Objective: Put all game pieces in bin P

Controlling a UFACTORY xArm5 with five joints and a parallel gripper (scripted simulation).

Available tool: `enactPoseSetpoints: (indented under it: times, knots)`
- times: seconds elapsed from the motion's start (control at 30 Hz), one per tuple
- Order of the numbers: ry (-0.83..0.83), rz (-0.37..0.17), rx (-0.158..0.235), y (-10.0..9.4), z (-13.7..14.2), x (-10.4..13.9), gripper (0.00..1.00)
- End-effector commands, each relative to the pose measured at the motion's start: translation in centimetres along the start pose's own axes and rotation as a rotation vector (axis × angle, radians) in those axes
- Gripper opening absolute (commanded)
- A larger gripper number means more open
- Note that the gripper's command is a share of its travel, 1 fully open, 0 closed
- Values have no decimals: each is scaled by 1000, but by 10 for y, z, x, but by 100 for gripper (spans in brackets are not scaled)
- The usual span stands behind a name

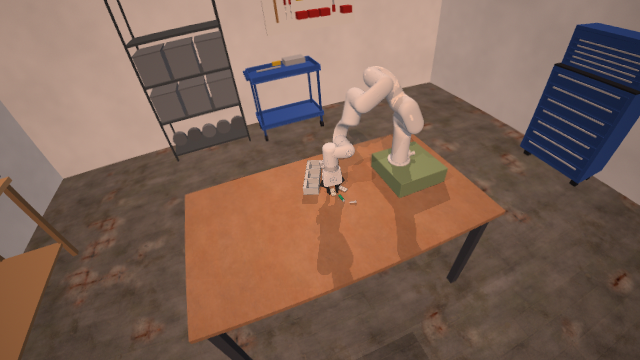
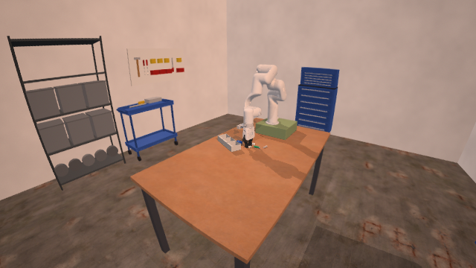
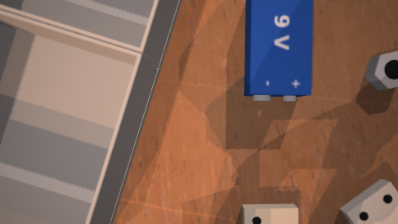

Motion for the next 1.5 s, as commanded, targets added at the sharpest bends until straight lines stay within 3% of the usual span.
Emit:
enactPoseSetpoints:
  times: [0.0, 0.03, 1.07, 1.47]
  knots:
    - [0, 0, -3, -1, -1, 0, 42]
    - [0, 0, -3, -1, -1, 0, 21]
    - [0, 0, -3, -1, -1, 0, 21]
    - [0, 0, -3, -41, -1, 0, 21]
Point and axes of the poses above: the point where the finger pads meet when closed, its own y axis out along the fingers, its own z axis across the jaws, x = y × z, the point moved 9 cm from there along -y, back along the fingers, and after that the axes turned 12 degrees about -y, right-handed, at the moved point
